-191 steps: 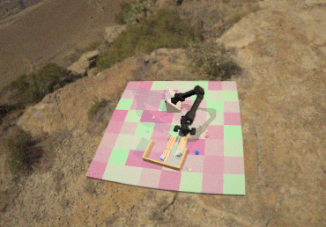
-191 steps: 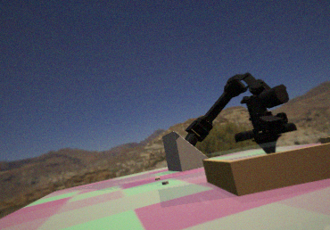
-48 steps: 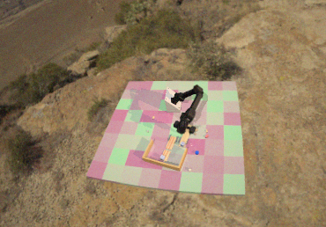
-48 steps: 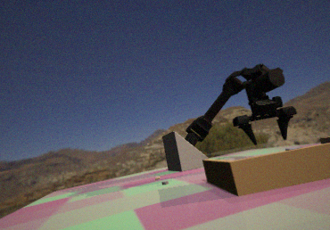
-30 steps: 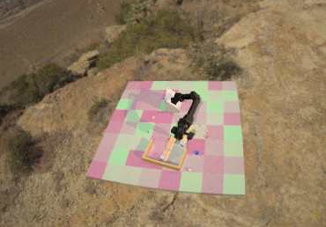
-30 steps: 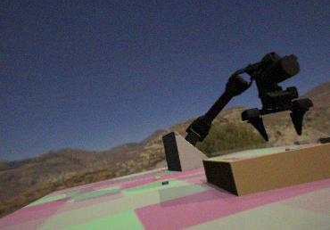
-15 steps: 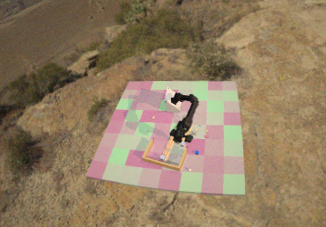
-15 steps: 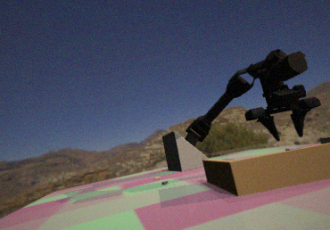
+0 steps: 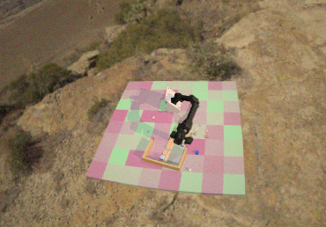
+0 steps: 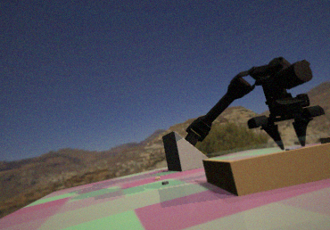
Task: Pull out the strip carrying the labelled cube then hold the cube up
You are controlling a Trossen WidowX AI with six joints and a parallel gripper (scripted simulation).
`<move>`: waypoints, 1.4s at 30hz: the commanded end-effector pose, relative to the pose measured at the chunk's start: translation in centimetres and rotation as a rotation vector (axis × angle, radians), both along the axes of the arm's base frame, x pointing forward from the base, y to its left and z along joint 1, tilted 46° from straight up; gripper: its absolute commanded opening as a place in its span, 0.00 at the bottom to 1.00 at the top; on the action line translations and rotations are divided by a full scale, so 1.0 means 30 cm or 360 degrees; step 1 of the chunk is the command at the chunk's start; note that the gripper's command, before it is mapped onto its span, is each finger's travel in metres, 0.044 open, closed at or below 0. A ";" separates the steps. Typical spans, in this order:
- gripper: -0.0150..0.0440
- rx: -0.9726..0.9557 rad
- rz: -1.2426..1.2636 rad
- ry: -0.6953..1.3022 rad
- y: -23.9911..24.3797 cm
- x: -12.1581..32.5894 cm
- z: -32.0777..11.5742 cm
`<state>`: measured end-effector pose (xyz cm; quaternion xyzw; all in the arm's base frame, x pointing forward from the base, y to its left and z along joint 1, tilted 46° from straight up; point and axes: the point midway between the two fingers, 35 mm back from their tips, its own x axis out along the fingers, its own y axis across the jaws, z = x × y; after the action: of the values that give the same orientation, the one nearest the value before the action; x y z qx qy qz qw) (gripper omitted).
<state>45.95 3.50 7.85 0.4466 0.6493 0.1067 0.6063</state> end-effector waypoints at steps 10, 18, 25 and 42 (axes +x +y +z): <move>0.68 0.0010 0.0006 0.0008 0.064 0.005 -0.052; 0.68 0.0010 0.0006 0.0008 0.066 0.005 -0.054; 0.47 0.0003 0.0004 0.0004 0.058 0.006 -0.051; 0.25 0.0003 0.0005 0.0010 -0.013 -0.117 -0.019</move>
<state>43.85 3.70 7.11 0.4464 0.6494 0.1067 0.6064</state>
